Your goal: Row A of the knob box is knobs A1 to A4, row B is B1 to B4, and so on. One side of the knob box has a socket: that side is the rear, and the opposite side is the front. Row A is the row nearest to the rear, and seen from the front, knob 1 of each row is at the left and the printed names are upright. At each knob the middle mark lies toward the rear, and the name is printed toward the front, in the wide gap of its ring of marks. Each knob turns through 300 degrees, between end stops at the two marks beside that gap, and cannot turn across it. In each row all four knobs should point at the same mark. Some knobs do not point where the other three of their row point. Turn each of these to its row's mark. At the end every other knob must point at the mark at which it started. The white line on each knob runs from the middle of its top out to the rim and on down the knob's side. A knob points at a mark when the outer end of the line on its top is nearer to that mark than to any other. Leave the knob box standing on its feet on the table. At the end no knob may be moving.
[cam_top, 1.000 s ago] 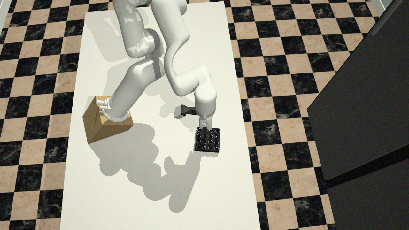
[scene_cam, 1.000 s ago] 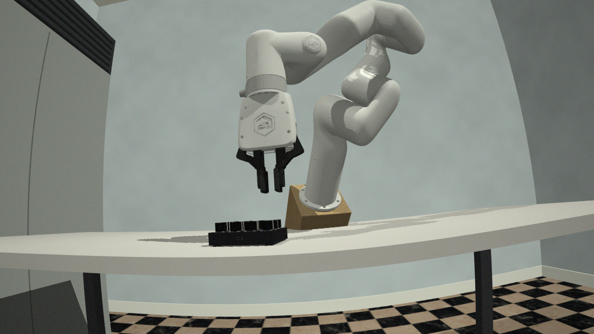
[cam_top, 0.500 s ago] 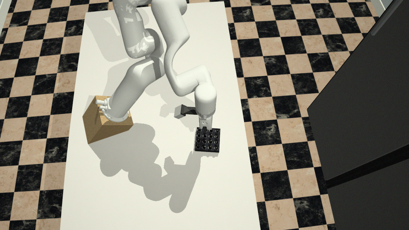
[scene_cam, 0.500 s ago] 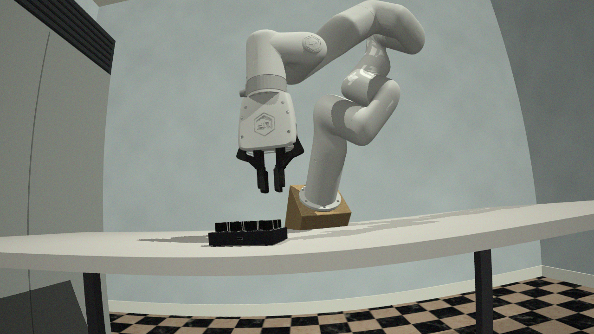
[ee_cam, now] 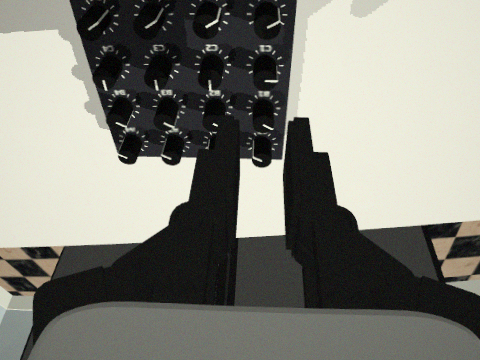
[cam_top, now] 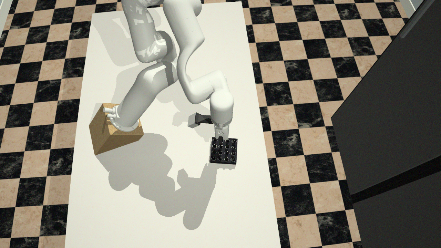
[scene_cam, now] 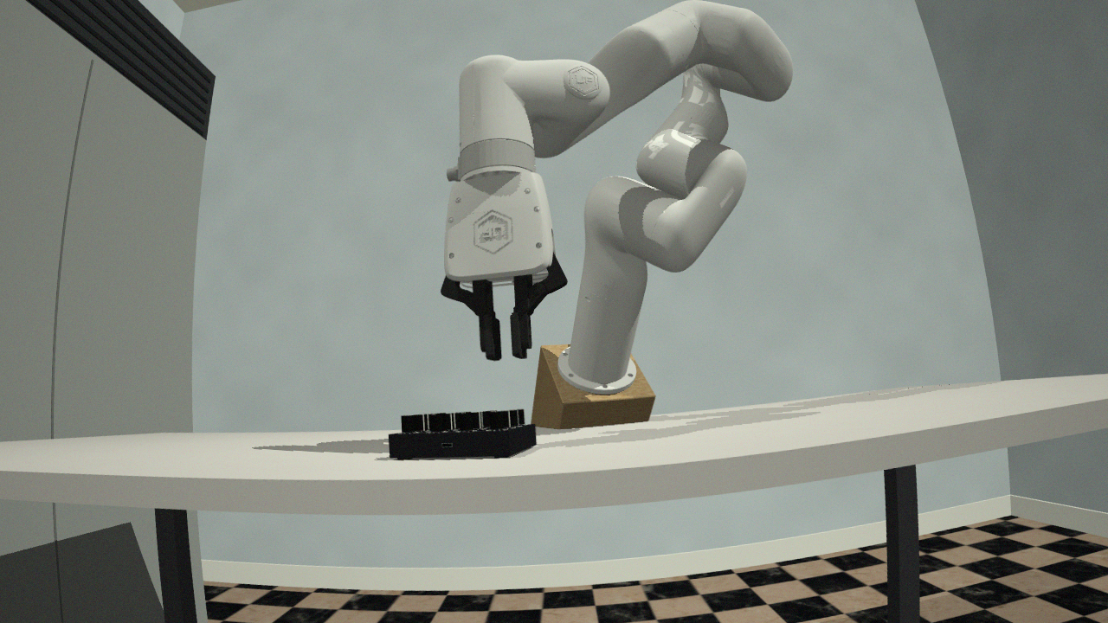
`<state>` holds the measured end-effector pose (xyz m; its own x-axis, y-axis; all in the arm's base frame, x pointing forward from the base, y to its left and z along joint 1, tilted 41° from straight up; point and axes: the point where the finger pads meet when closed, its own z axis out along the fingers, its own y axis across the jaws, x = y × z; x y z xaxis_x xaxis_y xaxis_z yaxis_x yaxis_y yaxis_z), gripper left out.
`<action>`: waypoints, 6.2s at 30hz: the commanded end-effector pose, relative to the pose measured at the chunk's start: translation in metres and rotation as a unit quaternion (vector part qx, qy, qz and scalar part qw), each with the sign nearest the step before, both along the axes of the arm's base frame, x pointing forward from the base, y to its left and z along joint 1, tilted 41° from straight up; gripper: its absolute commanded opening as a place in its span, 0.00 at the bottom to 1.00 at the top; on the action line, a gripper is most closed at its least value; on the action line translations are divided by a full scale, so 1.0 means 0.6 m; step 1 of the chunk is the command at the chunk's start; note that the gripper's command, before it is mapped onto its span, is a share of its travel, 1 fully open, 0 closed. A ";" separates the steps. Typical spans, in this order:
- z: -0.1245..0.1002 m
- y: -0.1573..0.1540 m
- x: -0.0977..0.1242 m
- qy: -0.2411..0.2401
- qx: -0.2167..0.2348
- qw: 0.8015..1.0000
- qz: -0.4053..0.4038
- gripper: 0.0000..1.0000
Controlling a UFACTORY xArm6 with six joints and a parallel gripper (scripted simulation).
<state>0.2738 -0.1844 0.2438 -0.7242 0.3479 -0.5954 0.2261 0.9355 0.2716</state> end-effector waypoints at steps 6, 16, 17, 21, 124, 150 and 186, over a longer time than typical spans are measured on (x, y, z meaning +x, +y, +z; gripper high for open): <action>0.001 -0.001 0.002 -0.001 -0.001 1.000 0.000 0.19; -0.006 0.000 0.007 -0.001 -0.001 1.000 0.000 0.19; -0.007 0.000 0.008 -0.001 -0.001 1.000 0.000 0.19; -0.012 0.001 0.013 -0.001 -0.001 1.000 0.000 0.19; -0.066 0.006 0.060 -0.001 -0.001 1.000 0.000 0.19; -0.068 0.006 0.062 -0.001 -0.001 1.000 0.000 0.19; -0.068 0.006 0.062 -0.001 -0.001 1.000 0.000 0.08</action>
